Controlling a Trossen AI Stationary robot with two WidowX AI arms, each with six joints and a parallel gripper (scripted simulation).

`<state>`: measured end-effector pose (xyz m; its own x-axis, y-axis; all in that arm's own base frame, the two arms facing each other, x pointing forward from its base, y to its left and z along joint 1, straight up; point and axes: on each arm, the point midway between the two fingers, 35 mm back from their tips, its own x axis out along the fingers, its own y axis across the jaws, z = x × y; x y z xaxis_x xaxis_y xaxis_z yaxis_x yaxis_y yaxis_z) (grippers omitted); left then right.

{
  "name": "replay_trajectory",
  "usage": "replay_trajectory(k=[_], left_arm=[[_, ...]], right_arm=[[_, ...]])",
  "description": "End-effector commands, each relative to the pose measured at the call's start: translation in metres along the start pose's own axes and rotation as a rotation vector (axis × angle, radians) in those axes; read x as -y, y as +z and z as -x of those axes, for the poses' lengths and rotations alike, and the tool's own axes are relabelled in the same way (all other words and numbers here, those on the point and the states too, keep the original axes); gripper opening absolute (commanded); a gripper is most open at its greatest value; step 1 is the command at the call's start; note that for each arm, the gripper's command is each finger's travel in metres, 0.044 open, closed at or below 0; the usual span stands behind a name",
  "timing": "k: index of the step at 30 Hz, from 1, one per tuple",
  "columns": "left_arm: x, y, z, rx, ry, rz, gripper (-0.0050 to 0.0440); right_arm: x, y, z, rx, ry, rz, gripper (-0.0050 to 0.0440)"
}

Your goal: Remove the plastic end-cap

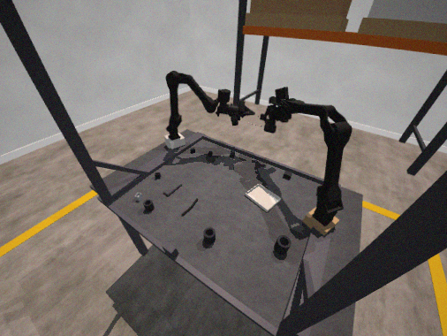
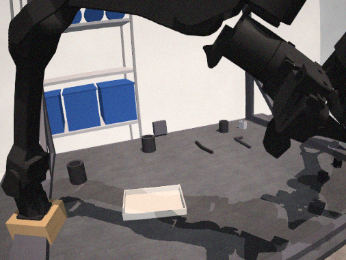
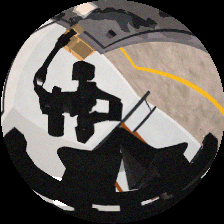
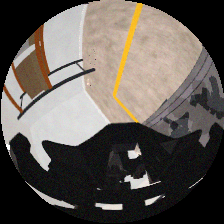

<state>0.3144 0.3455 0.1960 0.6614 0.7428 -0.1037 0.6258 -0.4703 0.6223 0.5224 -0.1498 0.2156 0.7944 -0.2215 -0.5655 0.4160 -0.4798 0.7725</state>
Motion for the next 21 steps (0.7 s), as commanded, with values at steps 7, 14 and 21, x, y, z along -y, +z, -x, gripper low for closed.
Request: replay_trajectory(k=[7, 14, 21], left_arm=[[-0.01, -0.006, 0.013, -0.013, 0.027, 0.004, 0.0], [-0.011, -0.005, 0.016, -0.008, 0.031, 0.003, 0.0], [-0.012, -0.004, 0.022, -0.005, 0.033, 0.003, 0.0]], right_arm=[[-0.011, -0.004, 0.009, -0.008, 0.031, 0.001, 0.0], [-0.011, -0.004, 0.009, -0.008, 0.031, 0.001, 0.0], [-0.011, -0.004, 0.009, -0.008, 0.031, 0.001, 0.0]])
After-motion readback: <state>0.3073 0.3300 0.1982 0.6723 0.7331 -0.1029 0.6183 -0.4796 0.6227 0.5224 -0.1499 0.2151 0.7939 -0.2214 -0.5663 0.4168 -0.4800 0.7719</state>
